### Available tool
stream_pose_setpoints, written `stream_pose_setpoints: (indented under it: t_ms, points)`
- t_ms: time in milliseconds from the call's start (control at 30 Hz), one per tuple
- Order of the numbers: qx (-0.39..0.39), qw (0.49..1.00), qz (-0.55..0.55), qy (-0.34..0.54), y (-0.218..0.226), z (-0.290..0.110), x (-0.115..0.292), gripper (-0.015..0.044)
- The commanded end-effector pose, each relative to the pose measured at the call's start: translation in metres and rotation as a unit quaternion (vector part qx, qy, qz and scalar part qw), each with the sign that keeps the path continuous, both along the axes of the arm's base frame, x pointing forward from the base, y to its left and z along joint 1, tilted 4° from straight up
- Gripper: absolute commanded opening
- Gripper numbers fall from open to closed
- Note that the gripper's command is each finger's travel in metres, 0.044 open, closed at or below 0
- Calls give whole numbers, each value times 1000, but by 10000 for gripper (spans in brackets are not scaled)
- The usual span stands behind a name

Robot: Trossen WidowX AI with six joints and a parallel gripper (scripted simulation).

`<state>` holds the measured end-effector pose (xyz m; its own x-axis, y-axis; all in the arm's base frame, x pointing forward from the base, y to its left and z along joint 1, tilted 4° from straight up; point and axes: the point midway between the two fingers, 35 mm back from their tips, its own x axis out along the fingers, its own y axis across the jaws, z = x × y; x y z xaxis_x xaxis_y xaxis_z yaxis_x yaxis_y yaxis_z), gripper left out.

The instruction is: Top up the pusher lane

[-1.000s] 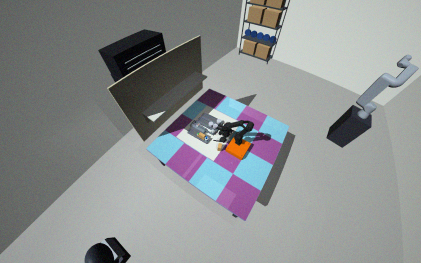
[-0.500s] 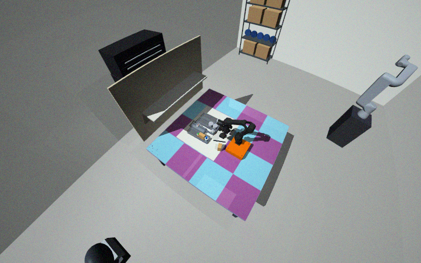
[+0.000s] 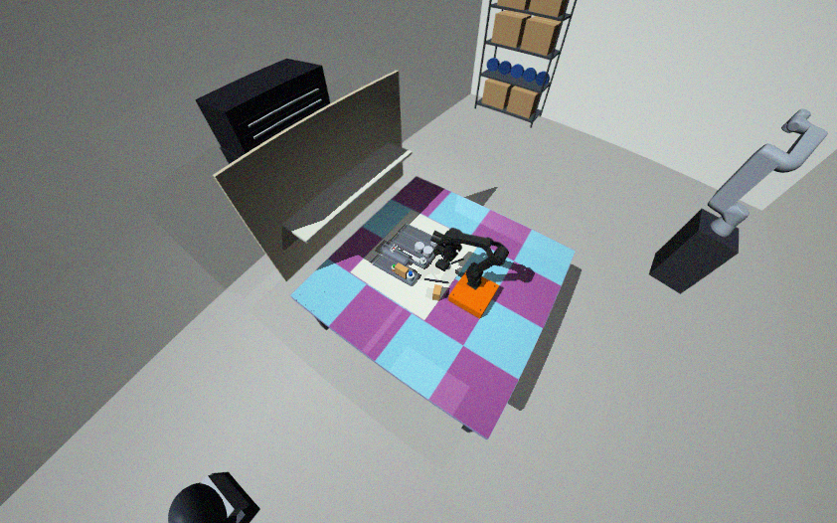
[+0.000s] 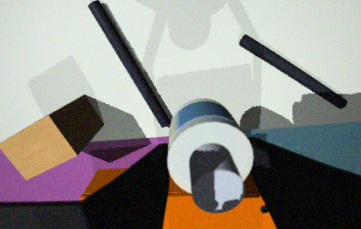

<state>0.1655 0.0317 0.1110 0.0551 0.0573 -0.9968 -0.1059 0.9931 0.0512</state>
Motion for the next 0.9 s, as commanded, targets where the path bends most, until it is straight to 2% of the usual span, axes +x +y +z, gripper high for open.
stream_pose_setpoints:
  t_ms: [0,867]
  points:
    - [3,1000,4,1,3,-1,15,0]
    - [3,1000,18,-3,17,-40,116,0]
